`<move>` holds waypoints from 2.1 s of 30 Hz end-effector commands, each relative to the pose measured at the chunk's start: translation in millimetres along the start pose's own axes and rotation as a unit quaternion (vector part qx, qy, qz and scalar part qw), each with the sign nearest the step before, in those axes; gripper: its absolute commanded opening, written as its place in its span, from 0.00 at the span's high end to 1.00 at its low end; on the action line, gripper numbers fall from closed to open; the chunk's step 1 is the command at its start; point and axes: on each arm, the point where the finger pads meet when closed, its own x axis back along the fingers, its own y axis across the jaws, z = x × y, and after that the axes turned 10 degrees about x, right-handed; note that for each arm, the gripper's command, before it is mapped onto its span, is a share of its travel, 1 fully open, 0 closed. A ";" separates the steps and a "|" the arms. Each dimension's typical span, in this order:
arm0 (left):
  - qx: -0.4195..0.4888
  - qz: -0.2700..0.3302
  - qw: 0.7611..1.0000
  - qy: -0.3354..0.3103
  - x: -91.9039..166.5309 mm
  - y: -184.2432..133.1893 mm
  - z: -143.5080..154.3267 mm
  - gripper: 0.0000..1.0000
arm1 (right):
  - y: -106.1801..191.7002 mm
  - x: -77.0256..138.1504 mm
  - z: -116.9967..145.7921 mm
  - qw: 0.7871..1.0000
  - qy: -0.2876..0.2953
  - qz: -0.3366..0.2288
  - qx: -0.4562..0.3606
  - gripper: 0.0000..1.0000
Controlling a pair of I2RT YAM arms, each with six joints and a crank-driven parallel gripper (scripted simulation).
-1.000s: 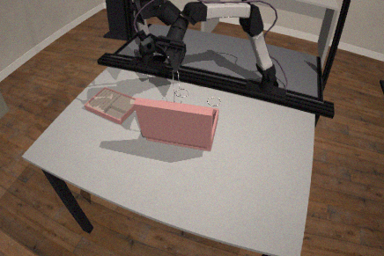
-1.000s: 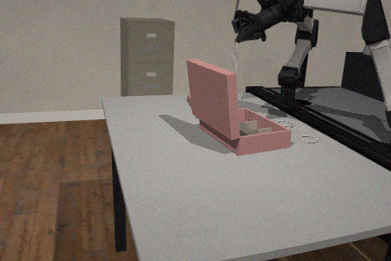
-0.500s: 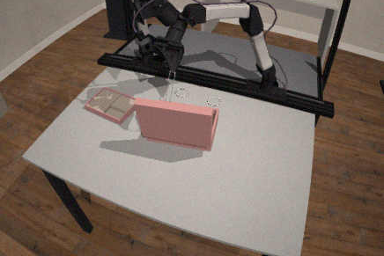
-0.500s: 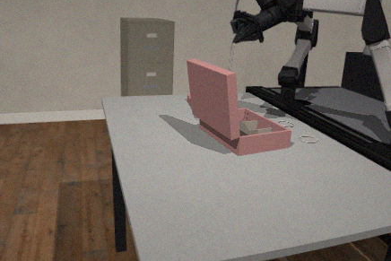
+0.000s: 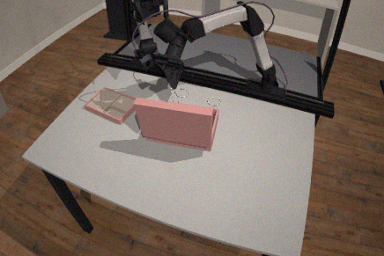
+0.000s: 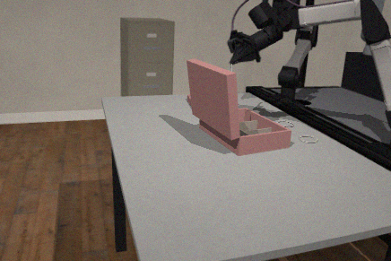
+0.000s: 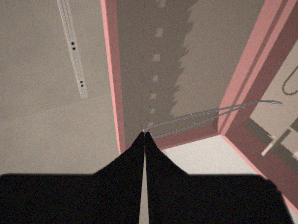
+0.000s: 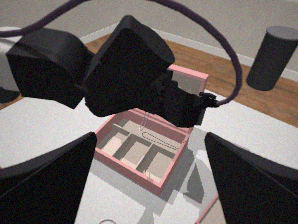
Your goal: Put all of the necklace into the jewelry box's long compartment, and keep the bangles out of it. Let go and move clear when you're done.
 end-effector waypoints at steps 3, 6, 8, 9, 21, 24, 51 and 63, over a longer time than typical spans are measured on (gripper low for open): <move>0.010 -0.011 1.000 -0.006 -15.1 -2.9 -0.5 1.00 | -2.9 2.6 -17.0 1.000 -0.020 0.004 0.003 0.00; 0.007 -0.008 1.000 -0.004 -18.9 -9.1 2.4 1.00 | -2.9 2.6 -17.0 1.000 -0.020 0.004 0.003 0.00; 0.005 -0.007 1.000 -0.002 -19.9 -11.1 3.9 1.00 | -2.9 2.6 -17.0 1.000 -0.020 0.004 0.003 0.00; 0.000 -0.003 1.000 0.003 -19.8 -13.1 6.4 1.00 | -2.9 2.6 -17.0 1.000 -0.020 0.004 0.003 0.00; -0.001 -0.003 1.000 0.004 -24.8 -11.4 7.2 1.00 | -2.9 2.6 -17.0 1.000 -0.020 0.004 0.003 0.00; -0.006 0.007 1.000 0.012 -27.8 -20.3 13.9 1.00 | -2.9 2.6 -17.0 1.000 -0.020 0.004 0.003 0.00; -0.003 0.003 1.000 0.006 -75.0 -108.8 118.2 1.00 | -2.9 2.6 -17.0 1.000 -0.020 0.004 0.003 0.00; 0.011 -0.011 1.000 -0.008 -78.3 -109.1 126.1 1.00 | -2.9 2.6 -17.0 1.000 -0.020 0.004 0.003 0.00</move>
